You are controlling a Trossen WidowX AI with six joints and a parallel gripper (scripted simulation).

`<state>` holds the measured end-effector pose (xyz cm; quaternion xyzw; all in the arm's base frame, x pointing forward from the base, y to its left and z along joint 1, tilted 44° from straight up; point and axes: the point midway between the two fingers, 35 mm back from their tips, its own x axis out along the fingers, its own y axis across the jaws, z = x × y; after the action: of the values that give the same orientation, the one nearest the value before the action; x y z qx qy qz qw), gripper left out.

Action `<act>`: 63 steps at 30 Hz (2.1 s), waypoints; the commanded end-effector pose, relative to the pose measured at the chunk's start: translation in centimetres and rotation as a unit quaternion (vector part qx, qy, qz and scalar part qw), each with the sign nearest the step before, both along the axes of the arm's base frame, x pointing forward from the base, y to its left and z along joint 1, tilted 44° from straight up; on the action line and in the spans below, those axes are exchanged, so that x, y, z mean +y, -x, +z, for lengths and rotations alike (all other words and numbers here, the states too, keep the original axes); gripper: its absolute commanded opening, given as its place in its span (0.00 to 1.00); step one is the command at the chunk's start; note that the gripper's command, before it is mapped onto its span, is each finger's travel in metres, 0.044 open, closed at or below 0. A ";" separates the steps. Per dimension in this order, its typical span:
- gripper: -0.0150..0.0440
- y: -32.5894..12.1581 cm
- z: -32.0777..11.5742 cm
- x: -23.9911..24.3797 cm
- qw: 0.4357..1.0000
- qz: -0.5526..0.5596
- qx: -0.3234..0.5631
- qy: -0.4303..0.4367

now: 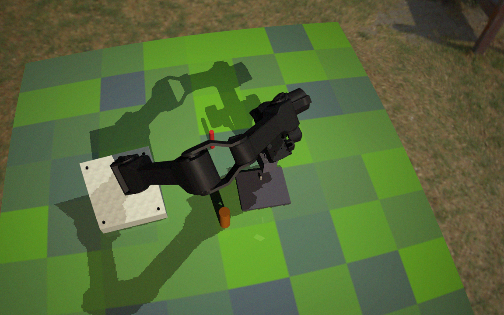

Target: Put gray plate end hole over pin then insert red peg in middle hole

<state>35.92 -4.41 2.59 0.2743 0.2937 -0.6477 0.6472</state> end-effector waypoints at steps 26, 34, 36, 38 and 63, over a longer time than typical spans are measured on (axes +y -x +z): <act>0.25 1.4 1.6 -6.1 0.998 -0.042 -0.039 0.013; 0.25 1.4 1.6 -6.1 0.998 -0.042 -0.039 0.013; 0.25 1.4 1.6 -6.1 0.998 -0.042 -0.039 0.013; 0.25 1.4 1.6 -6.1 0.998 -0.042 -0.039 0.013; 0.25 1.3 -0.5 -8.3 0.998 -0.042 -0.039 0.014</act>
<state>34.64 -12.33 2.43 0.3056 0.2469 -0.6664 0.6337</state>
